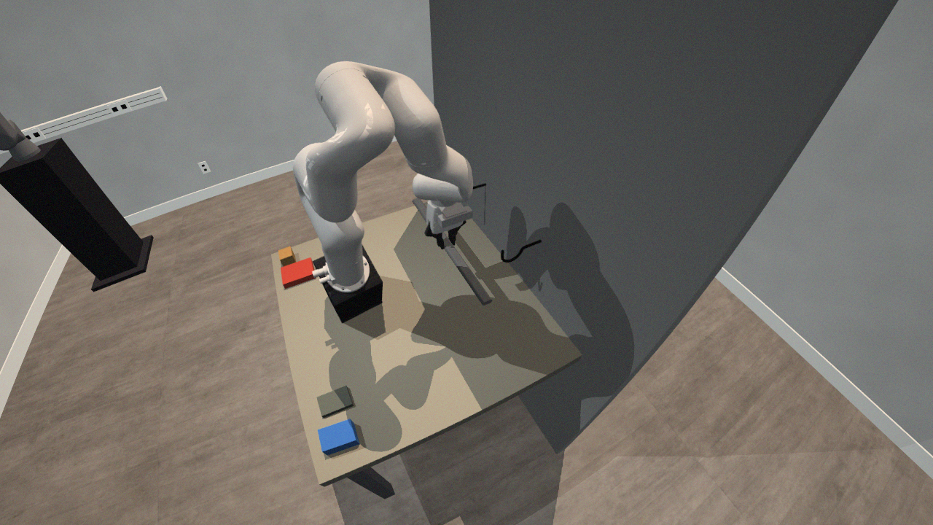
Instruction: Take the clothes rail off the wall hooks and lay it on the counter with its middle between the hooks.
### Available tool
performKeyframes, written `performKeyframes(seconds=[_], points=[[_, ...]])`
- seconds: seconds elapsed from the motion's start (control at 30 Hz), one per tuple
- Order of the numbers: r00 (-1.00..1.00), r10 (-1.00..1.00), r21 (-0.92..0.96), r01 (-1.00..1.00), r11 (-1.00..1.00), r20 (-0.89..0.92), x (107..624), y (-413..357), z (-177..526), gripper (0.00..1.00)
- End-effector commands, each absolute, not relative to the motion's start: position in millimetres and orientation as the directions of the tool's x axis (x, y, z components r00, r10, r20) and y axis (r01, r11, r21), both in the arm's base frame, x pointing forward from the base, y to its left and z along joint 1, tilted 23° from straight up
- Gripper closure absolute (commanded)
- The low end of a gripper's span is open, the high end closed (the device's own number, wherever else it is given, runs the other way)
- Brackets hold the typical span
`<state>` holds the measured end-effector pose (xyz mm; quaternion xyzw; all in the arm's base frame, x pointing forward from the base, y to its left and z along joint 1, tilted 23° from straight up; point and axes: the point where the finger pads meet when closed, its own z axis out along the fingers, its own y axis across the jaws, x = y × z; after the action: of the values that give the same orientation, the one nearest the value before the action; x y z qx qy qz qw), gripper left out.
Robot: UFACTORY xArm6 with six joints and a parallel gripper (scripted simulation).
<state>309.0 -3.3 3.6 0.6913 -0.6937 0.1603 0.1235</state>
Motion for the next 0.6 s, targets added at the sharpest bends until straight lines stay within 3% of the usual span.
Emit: performKeyframes(seconds=[0.0,0.57], points=[[-0.015,-0.919,-0.056,-0.998,-0.008,0.393,311,-6,-2,1.00],[-0.015,-0.919,-0.056,-0.998,-0.008,0.393,312,-16,-25,1.00]])
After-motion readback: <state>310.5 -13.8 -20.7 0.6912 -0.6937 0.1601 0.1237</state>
